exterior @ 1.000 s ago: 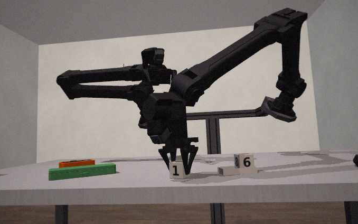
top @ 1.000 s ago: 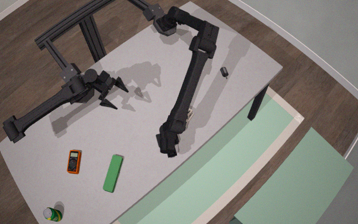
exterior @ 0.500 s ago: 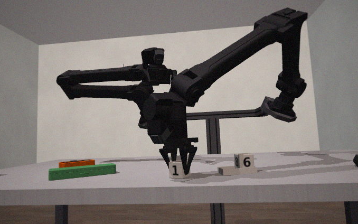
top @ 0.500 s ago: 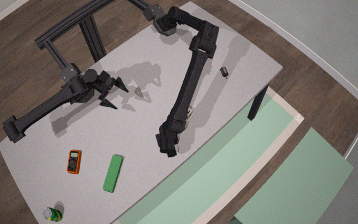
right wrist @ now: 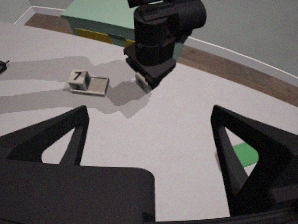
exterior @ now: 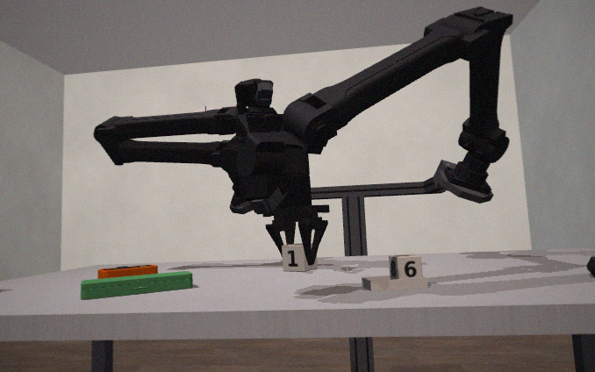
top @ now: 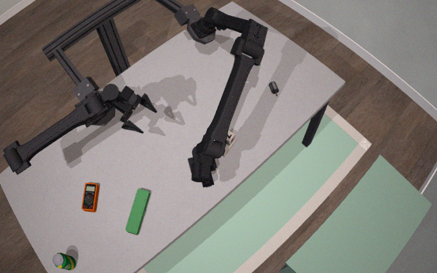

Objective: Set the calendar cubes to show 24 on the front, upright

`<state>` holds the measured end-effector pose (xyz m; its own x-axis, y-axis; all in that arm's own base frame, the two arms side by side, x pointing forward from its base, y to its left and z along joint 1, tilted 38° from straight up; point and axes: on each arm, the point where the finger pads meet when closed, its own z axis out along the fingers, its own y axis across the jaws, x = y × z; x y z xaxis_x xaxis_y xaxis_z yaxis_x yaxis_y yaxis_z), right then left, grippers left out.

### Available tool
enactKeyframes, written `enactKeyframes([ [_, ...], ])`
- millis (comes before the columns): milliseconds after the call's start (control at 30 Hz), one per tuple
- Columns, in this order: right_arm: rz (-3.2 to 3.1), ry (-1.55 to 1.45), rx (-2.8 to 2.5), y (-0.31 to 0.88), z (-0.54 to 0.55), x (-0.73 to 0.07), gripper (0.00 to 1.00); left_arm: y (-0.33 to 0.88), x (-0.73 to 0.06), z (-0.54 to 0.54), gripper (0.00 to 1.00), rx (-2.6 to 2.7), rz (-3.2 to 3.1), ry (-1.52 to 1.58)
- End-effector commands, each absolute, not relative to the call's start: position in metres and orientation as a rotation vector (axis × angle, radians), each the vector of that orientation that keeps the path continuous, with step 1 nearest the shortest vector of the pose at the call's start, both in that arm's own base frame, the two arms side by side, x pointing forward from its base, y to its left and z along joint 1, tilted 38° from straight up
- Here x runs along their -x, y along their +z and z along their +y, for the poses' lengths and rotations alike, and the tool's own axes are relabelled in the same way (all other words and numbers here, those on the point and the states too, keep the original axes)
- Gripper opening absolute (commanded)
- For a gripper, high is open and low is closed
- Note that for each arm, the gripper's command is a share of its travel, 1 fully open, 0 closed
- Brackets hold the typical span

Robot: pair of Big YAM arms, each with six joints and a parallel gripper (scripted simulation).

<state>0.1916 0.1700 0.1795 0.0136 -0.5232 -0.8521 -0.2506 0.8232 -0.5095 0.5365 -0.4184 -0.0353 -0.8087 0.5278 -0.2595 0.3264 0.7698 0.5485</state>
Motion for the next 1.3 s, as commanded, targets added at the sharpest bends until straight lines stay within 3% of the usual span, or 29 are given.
enactKeyframes([
  [0, 1.575, -0.233, 0.627, 0.183, 0.171, -0.192, 1.0, 0.012, -0.523, -0.448, 0.4, -0.636, 2.515, 0.625],
  [433, 1.575, -0.233, 0.627, 0.183, 0.171, -0.192, 1.0, 0.011, -0.512, -0.358, 0.4, -0.628, 2.53, 0.643],
  [800, 1.575, -0.233, 0.627, 0.183, 0.171, -0.192, 1.0, 0.02, -0.497, -0.343, 0.4, -0.64, 2.54, 0.656],
  [1267, 1.575, -0.233, 0.627, 0.183, 0.171, -0.192, 1.0, -0.004, -0.498, -0.327, 0.4, -1.392, 2.363, 0.859],
])
